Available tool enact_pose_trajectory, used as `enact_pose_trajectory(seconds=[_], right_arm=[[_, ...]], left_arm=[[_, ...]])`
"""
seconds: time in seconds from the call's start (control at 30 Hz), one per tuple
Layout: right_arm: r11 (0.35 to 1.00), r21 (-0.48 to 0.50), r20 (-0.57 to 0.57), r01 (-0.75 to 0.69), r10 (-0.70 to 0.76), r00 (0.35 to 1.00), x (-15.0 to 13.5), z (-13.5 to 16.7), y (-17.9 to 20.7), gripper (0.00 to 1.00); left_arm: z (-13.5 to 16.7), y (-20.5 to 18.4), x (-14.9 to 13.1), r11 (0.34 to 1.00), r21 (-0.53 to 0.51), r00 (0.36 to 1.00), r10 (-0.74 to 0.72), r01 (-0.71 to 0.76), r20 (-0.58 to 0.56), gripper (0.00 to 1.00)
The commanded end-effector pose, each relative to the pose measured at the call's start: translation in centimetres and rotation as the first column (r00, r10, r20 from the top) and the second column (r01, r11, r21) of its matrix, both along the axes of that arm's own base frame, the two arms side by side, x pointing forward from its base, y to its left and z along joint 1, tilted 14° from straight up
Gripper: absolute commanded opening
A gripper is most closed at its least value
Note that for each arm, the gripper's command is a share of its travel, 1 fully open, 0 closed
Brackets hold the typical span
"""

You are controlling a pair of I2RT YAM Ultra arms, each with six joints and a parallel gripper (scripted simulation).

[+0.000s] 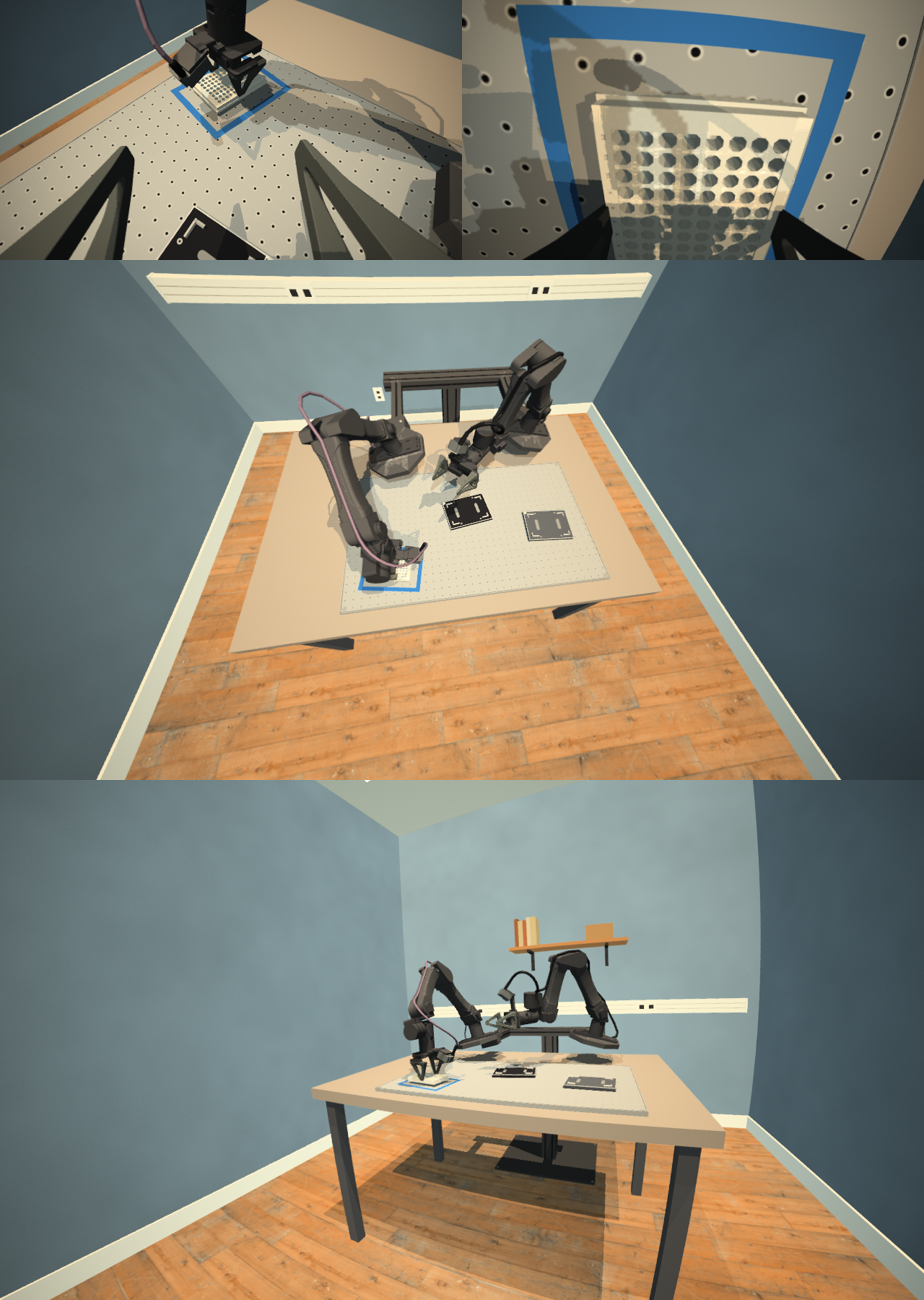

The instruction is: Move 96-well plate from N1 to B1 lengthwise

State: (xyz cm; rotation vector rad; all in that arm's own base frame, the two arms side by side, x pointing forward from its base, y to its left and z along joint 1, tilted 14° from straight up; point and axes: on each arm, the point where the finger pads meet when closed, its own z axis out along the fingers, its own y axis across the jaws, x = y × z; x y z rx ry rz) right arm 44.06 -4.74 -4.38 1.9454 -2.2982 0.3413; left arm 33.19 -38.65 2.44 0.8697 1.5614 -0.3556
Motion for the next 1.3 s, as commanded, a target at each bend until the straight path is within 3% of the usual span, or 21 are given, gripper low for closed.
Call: enact_pose_trajectory(seconds=[0.0,0.57,0.87,0.93,1.27], right_arm=[[1.0,0.015,0.01,-0.006,0.006,1.0,-0.2,0.1,0.1,0.78],[1.0,0.015,0.0,-0.008,0.008,1.0,-0.2,-1.1,-0.1,0.78],[1.0,0.015,0.005,-0.008,0.008,1.0,0.0,-0.3,0.1,0.78],[1.0,0.015,0.005,-0.008,0.008,1.0,0.0,-0.3,0.1,1.0],[1.0,0.005,0.063,-0.009,0.008,0.998,0.2,1.4,0.8,1.0]], left_arm=[[2.4,-1.1,0.7,0.999,-0.052,0.999,-0.005,0.007,0.042,1.0],[2.4,-1.1,0.7,0.999,-0.052,0.999,-0.005,0.007,0.042,1.0],[2.4,-1.1,0.7,0.999,-0.052,0.999,-0.005,0.007,0.042,1.0],[2.4,-1.1,0.7,0.999,-0.052,0.999,-0.005,0.007,0.042,1.0],[2.4,-1.1,0.7,0.999,-0.052,0.999,-0.005,0.007,0.042,1.0]])
